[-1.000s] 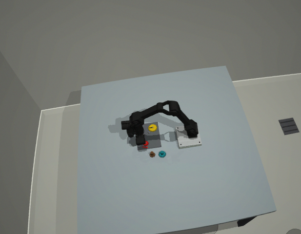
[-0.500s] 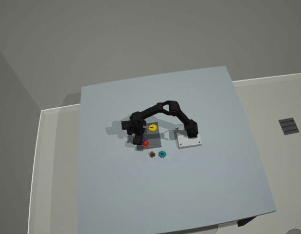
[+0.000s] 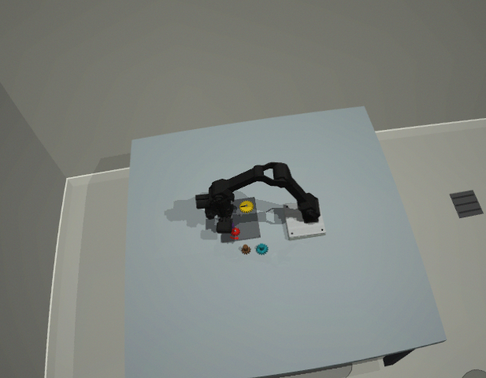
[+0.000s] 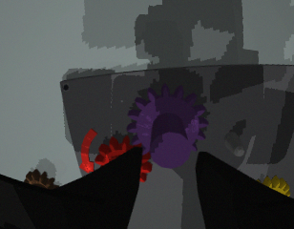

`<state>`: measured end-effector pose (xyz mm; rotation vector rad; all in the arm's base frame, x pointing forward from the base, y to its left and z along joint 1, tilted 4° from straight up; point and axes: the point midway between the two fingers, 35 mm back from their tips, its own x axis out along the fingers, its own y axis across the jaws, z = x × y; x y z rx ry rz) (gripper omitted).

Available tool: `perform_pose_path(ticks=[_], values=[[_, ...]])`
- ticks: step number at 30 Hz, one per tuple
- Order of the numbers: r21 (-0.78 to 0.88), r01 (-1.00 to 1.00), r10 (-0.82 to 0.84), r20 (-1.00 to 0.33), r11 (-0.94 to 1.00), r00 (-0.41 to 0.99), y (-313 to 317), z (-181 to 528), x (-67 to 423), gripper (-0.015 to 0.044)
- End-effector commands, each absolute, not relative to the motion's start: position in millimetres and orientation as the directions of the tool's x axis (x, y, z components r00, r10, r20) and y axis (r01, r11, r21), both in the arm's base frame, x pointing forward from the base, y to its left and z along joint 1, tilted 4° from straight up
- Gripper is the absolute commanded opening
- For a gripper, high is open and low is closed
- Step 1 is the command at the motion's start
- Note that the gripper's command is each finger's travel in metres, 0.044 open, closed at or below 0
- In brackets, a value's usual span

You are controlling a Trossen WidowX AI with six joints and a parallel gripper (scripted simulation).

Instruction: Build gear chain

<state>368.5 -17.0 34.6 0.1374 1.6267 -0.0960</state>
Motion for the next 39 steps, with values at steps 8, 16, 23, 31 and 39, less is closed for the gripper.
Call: perform_pose_path(ticks=[8, 16, 23, 31, 39], values=[[0.023, 0.164, 0.031, -0.999, 0.986, -0.043, 4.8, 67.4, 359.6, 0.0219], [0.009, 0.508, 0.038, -0.998, 0.861, -0.047, 101.1, 73.7, 262.0, 0.0429], [0.005, 0.562, 0.039, -0.998, 0.827, -0.048, 112.6, 72.5, 239.2, 0.044], [0.005, 0.562, 0.039, -0.998, 0.827, -0.049, 113.4, 54.3, 238.1, 0.044], [0.005, 0.562, 0.039, -0.998, 0.827, -0.049, 114.0, 43.9, 237.5, 0.044]])
